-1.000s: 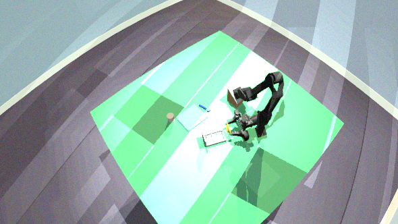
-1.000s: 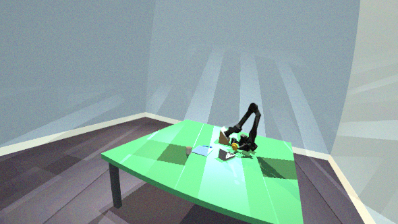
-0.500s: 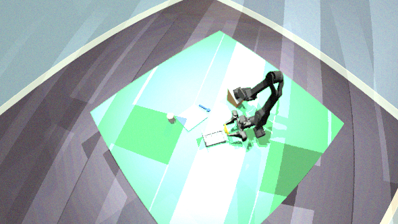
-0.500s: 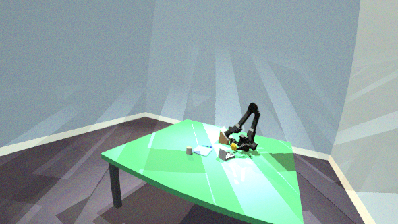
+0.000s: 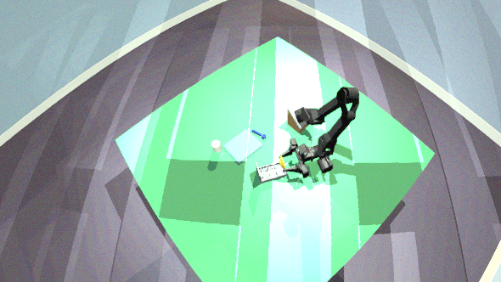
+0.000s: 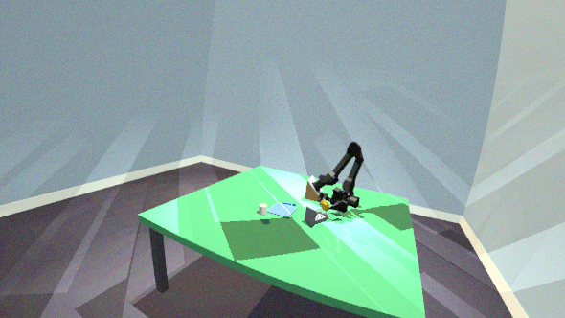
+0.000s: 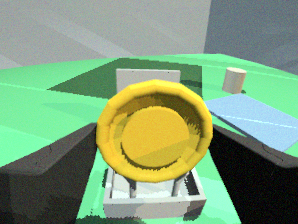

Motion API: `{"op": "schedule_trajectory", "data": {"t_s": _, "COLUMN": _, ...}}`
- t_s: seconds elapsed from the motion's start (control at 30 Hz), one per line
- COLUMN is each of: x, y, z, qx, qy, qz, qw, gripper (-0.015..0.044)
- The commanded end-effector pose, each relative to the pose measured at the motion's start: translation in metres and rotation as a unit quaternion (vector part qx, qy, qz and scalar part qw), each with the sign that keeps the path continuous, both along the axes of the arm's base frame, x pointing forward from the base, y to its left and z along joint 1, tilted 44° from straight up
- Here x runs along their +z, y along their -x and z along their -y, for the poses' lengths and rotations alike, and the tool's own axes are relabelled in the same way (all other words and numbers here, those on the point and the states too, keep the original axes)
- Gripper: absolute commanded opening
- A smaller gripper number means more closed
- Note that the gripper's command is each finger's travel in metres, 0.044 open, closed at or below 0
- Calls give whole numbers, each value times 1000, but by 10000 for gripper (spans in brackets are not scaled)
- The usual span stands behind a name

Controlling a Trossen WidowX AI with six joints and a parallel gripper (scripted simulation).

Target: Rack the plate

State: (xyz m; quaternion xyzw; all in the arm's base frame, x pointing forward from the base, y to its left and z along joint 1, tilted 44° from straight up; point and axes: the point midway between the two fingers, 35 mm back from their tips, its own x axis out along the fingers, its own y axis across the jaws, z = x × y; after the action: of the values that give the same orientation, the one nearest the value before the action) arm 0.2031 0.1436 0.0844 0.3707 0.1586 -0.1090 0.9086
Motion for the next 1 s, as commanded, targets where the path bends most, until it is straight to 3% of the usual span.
{"op": "schedule_trajectory", "data": {"t_s": 0.0, "x": -4, "y": -5, "z": 2, "qx": 0, "qy": 7, "qz": -2, "qw": 1000, "gripper": 0}}
{"op": "schedule_trajectory", "data": {"t_s": 0.97, "x": -23, "y": -16, "z": -7, "qx": 0, "qy": -8, "qz": 3, "qw": 1000, "gripper": 0}}
